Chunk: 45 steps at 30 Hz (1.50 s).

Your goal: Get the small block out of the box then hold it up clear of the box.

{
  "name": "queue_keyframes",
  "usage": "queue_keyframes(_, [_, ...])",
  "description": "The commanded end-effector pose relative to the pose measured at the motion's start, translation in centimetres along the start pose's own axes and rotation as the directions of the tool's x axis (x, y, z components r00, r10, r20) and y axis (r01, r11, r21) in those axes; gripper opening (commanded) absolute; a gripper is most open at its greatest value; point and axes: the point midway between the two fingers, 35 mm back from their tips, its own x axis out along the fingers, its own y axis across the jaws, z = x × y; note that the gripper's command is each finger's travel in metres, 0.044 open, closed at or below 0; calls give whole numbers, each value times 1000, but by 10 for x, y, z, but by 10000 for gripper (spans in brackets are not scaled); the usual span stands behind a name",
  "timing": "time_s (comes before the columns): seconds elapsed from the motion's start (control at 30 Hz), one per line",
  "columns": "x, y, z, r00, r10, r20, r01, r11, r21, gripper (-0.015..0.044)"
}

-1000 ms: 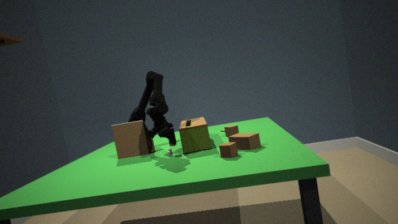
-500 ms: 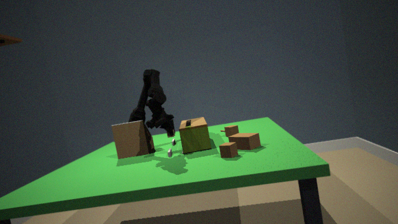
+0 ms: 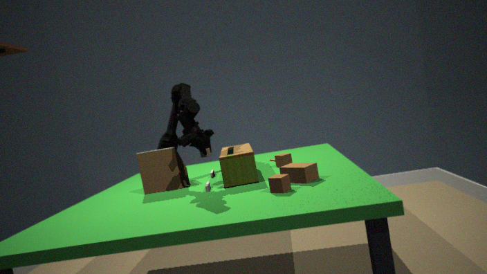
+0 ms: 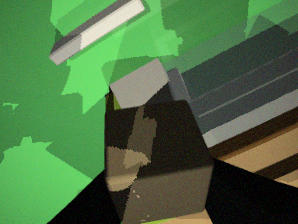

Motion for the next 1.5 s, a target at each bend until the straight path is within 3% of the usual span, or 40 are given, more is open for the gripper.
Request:
queue_keyframes(0.0, [-13, -4, 3, 999, 36, -11, -35, 996, 80, 0])
queue_keyframes(0.27, [-31, -11, 6, 995, 90, -34, -82, 976, 200, 0])
queue_keyframes(1.47, [-31, -11, 6, 995, 90, -34, -82, 976, 200, 0])
